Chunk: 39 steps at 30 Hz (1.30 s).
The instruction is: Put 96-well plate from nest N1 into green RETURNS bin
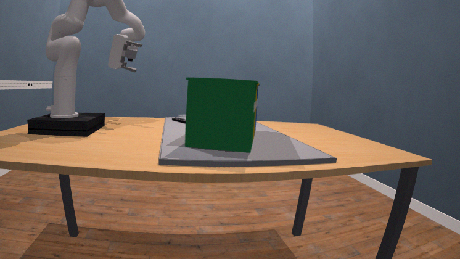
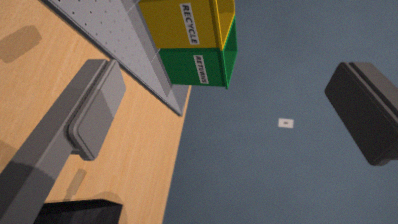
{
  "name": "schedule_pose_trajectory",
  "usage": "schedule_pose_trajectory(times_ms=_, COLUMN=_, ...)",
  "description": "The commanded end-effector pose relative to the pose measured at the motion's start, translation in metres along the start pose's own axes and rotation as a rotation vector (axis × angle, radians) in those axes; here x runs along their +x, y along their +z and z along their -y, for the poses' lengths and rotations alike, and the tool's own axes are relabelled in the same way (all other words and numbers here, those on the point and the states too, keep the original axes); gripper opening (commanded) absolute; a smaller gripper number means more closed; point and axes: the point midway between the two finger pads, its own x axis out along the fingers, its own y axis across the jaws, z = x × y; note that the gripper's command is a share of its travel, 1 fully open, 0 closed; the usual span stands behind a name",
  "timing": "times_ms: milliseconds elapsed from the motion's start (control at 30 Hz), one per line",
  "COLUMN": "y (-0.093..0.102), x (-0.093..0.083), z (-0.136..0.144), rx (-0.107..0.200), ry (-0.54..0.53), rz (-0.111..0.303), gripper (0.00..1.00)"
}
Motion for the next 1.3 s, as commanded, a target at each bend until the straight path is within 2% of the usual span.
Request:
schedule_pose_trajectory(times_ms=0, y=-0.001, x=0.014, z=-0.005, rx=0.068, ry=0.045, rz=-0.03, gripper=0.37)
schedule_pose_trajectory(times_ms=133, y=-0.001, x=0.033, z=-0.011, rx=0.177, ry=0.108, rz=-0.062, gripper=0.37)
schedule_pose_trajectory(times_ms=167, y=-0.001, x=0.034, z=-0.012, rx=0.177, ry=0.108, rz=-0.062, gripper=0.37)
schedule_pose_trajectory(times_ms=267, y=0.0, x=0.049, z=-0.015, rx=0.265, ry=0.153, rz=-0.079, gripper=0.37)
schedule_pose_trajectory(times_ms=300, y=0.0, x=0.054, z=-0.016, rx=0.288, ry=0.165, rz=-0.084, gripper=0.37)
schedule_pose_trajectory(times_ms=333, y=0.0, x=0.054, z=-0.016, rx=0.288, ry=0.165, rz=-0.084, gripper=0.37)
schedule_pose_trajectory(times_ms=400, y=0.001, x=0.064, z=-0.017, rx=0.349, ry=0.191, rz=-0.09, gripper=0.37)
schedule_pose_trajectory(times_ms=467, y=0.001, x=0.064, z=-0.017, rx=0.349, ry=0.191, rz=-0.09, gripper=0.37)
schedule_pose_trajectory(times_ms=533, y=0.003, x=0.074, z=-0.018, rx=0.4, ry=0.214, rz=-0.096, gripper=0.37)
schedule_pose_trajectory(times_ms=633, y=0.005, x=0.089, z=-0.018, rx=0.494, ry=0.248, rz=-0.096, gripper=0.37)
schedule_pose_trajectory(times_ms=667, y=0.006, x=0.094, z=-0.017, rx=0.512, ry=0.255, rz=-0.096, gripper=0.37)
schedule_pose_trajectory(times_ms=733, y=0.007, x=0.096, z=-0.017, rx=0.512, ry=0.255, rz=-0.096, gripper=0.37)
schedule_pose_trajectory(times_ms=833, y=0.01, x=0.11, z=-0.014, rx=0.608, ry=0.283, rz=-0.088, gripper=0.37)
schedule_pose_trajectory(times_ms=867, y=0.01, x=0.115, z=-0.014, rx=0.622, ry=0.287, rz=-0.086, gripper=0.37)
schedule_pose_trajectory(times_ms=933, y=0.011, x=0.117, z=-0.013, rx=0.622, ry=0.287, rz=-0.086, gripper=0.37)
schedule_pose_trajectory(times_ms=967, y=0.012, x=0.122, z=-0.011, rx=0.654, ry=0.294, rz=-0.08, gripper=0.37)
schedule_pose_trajectory(times_ms=1033, y=0.012, x=0.122, z=-0.011, rx=0.654, ry=0.294, rz=-0.08, gripper=0.37)
schedule_pose_trajectory(times_ms=1100, y=0.014, x=0.131, z=-0.008, rx=0.718, ry=0.308, rz=-0.068, gripper=0.37)
schedule_pose_trajectory(times_ms=1167, y=0.015, x=0.139, z=-0.005, rx=0.729, ry=0.311, rz=-0.066, gripper=0.37)
schedule_pose_trajectory(times_ms=1267, y=0.017, x=0.153, z=0.002, rx=0.824, ry=0.325, rz=-0.037, gripper=0.37)
